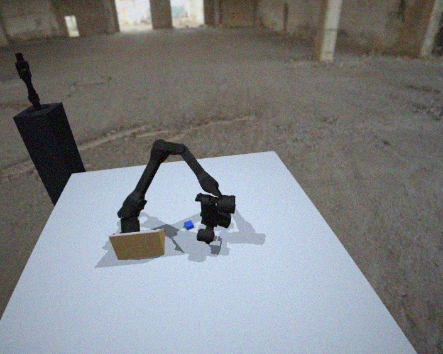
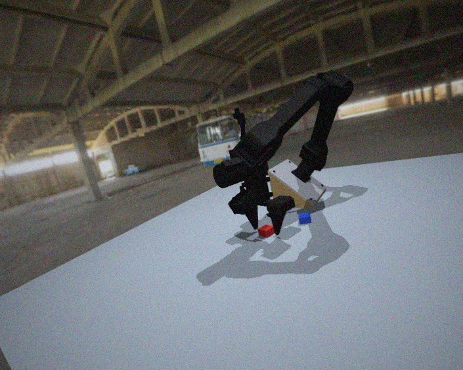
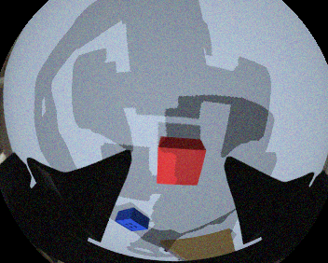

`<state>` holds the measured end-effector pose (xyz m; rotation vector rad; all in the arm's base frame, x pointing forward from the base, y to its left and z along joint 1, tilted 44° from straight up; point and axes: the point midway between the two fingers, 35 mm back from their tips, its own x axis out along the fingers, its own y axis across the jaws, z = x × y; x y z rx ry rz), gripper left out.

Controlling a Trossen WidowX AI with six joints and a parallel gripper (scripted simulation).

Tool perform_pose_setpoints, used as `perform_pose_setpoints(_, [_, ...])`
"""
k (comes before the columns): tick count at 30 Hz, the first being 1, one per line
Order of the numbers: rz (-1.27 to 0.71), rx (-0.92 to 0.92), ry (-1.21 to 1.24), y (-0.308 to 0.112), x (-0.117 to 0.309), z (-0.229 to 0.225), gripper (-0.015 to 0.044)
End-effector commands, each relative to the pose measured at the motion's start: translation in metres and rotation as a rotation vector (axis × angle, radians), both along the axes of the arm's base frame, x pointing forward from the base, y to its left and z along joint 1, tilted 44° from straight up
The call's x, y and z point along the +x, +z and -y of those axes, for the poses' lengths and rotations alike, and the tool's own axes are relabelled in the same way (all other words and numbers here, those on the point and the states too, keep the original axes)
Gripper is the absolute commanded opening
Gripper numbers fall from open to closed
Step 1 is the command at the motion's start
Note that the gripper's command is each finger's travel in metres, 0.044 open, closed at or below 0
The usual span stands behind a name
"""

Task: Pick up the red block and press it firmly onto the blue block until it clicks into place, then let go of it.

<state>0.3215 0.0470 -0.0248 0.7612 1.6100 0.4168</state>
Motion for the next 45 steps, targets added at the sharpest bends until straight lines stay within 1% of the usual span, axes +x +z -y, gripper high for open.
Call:
perform_pose_setpoints(1, [-0.003, 0.005, -0.002, -0.001, 0.0, -0.002, 0.0282])
perform_pose_setpoints(7, [-0.003, 0.005, -0.002, -0.001, 0.0, -0.002, 0.0125])
perform_pose_setpoints(16, [-0.003, 0.005, -0.002, -0.001, 0.0, -0.002, 0.0065])
perform_pose_setpoints(18, [-0.003, 0.004, -0.005, 0.0, 0.0, -0.001, 0.0012])
perform_pose_setpoints(19, [-0.005, 0.003, -0.014, 0.001, 0.0, 0.001, 0.0])
perform_pose_setpoints(22, [-0.012, -0.002, -0.061, 0.006, 0.003, 0.012, 0.0])
perform_pose_setpoints(28, [-0.01, -0.006, -0.054, 0.017, 0.005, 0.023, 0.0])
perform_pose_setpoints(45, [-0.006, -0.004, -0.009, 0.074, -0.002, 0.077, 0.0])
